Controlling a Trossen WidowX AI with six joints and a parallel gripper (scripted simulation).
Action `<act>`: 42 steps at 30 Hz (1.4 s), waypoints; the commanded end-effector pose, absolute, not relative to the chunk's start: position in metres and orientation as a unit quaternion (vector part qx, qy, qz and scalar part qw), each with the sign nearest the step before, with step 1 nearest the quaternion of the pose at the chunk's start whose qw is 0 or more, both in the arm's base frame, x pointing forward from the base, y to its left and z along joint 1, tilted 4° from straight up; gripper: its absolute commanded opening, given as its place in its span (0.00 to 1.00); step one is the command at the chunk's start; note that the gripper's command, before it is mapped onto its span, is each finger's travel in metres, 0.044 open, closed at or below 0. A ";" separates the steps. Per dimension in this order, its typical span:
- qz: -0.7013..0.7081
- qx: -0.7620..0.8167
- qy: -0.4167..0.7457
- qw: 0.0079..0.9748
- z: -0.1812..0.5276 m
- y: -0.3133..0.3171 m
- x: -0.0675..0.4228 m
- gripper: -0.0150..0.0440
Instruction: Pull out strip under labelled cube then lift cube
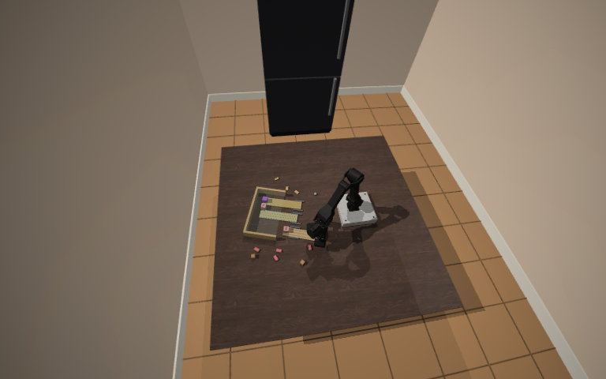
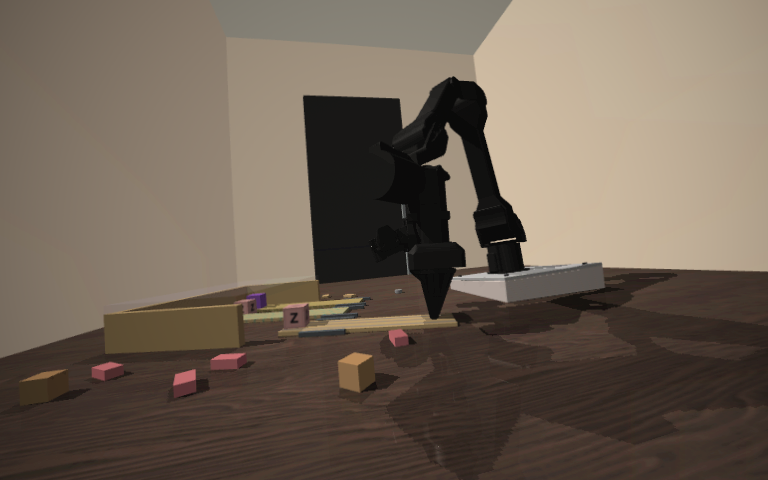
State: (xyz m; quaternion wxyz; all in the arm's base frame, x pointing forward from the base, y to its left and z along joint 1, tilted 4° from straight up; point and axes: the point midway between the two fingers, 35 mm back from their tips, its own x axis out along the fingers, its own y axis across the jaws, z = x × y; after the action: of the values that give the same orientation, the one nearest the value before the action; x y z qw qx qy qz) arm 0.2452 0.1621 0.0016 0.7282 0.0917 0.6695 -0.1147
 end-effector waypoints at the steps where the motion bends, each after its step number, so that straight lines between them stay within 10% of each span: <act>1: -0.117 0.087 0.679 0.719 -0.004 0.160 0.237 0.25; 28: -0.117 0.088 0.679 0.719 0.045 0.165 0.244 0.25; 42: -0.071 0.038 0.683 0.726 0.051 0.145 0.293 0.88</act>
State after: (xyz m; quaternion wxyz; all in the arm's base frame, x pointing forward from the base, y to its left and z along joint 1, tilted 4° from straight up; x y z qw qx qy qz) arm 0.2820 0.1478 0.0476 0.7237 0.0390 0.6850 -0.0739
